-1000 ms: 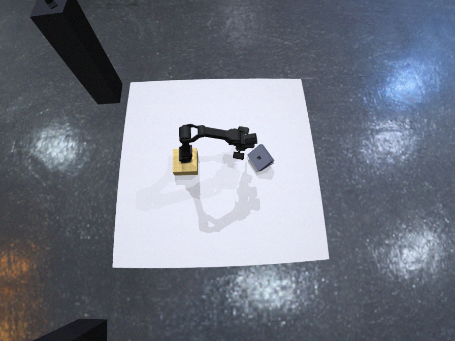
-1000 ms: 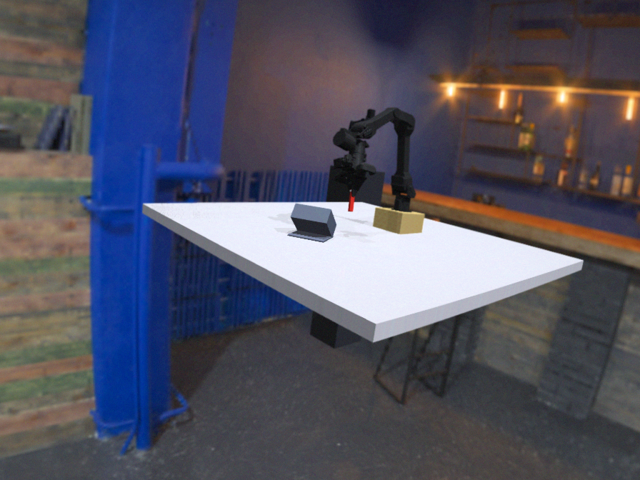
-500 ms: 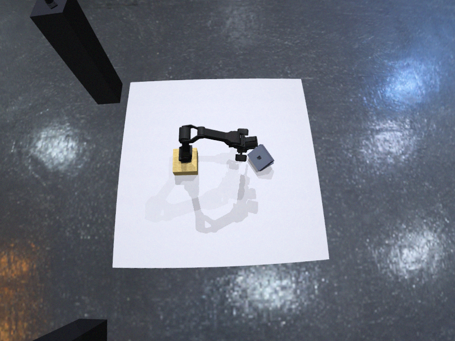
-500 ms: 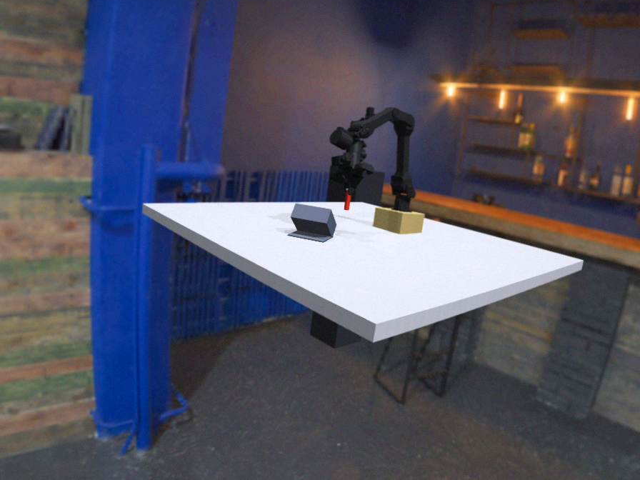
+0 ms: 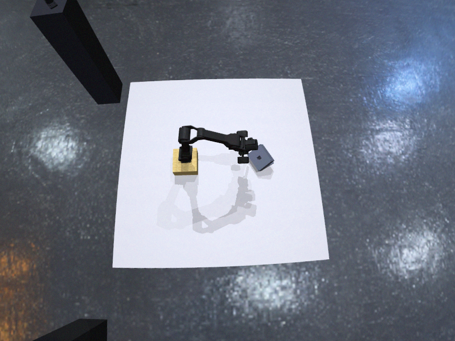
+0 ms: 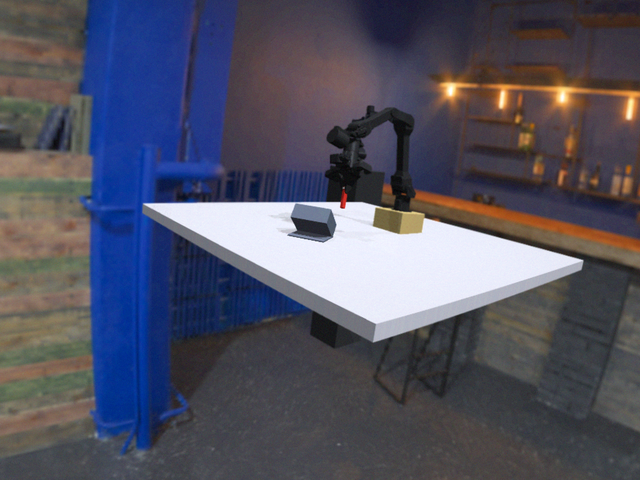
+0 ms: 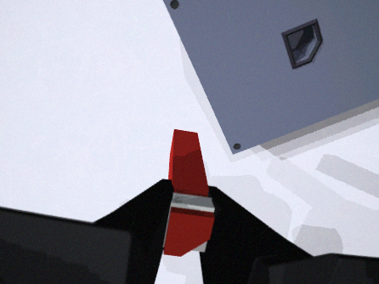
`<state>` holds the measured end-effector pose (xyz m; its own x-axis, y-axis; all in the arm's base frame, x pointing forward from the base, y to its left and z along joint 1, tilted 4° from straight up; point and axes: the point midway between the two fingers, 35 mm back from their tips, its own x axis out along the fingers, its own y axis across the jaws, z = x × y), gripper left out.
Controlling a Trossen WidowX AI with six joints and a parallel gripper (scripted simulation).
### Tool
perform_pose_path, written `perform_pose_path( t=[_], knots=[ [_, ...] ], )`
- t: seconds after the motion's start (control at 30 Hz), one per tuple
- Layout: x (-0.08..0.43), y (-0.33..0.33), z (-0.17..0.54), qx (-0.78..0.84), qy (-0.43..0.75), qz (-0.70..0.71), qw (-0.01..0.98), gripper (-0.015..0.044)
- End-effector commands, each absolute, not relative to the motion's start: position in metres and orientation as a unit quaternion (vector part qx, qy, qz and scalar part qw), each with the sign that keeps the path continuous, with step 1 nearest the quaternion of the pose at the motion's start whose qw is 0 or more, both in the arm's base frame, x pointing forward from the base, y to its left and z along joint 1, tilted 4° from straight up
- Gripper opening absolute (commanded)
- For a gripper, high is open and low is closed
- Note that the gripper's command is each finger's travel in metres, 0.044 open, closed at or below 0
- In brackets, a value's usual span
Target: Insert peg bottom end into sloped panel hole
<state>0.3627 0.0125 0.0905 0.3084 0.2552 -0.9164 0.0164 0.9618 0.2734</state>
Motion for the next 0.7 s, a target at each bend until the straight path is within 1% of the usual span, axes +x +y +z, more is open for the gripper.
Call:
perform_pose_path(
  t=[0.0, 0.67],
  knots=[
    [0.364, 0.009, 0.093, 0.104, 0.575, 0.087, 0.807, 0.0000],
    [0.369, -0.010, 0.098, 0.044, 0.546, 0.129, 0.826, 0.0000]
  ],
)
